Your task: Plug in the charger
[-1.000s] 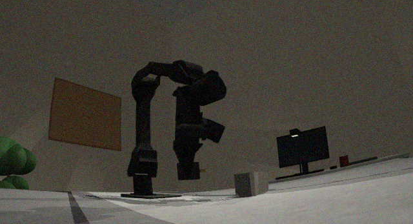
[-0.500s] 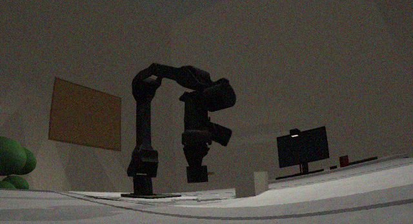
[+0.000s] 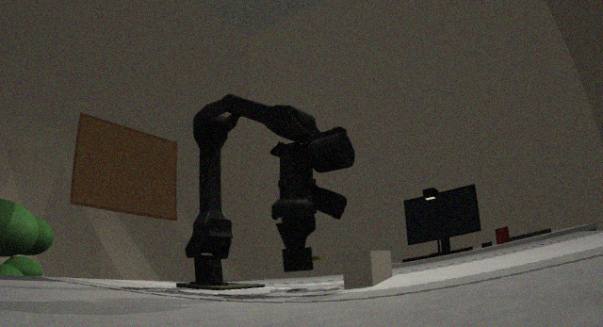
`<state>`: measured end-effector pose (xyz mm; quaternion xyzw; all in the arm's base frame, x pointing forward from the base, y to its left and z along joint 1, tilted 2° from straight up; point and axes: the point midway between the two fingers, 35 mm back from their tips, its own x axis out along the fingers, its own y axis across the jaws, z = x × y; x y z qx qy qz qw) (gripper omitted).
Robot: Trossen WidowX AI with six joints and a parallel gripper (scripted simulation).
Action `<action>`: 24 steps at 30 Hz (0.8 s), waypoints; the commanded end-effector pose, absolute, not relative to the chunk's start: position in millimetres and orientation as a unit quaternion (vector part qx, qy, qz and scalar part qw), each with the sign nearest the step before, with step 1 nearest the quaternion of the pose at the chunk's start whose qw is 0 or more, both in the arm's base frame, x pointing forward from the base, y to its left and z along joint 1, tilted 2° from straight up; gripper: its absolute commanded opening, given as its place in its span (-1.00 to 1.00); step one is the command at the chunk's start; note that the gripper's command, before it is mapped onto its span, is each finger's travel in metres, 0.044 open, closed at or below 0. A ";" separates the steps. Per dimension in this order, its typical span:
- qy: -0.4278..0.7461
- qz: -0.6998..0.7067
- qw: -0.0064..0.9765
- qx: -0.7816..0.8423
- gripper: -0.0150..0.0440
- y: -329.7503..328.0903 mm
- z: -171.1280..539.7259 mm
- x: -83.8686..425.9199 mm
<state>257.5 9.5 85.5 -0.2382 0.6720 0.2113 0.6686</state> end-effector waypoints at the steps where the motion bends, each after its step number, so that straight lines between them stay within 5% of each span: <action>1: 0.675 0.201 0.674 -0.223 -0.49 19.5 82.3 255.3; 24: 0.692 0.149 0.687 -0.161 -0.49 62.7 67.7 239.9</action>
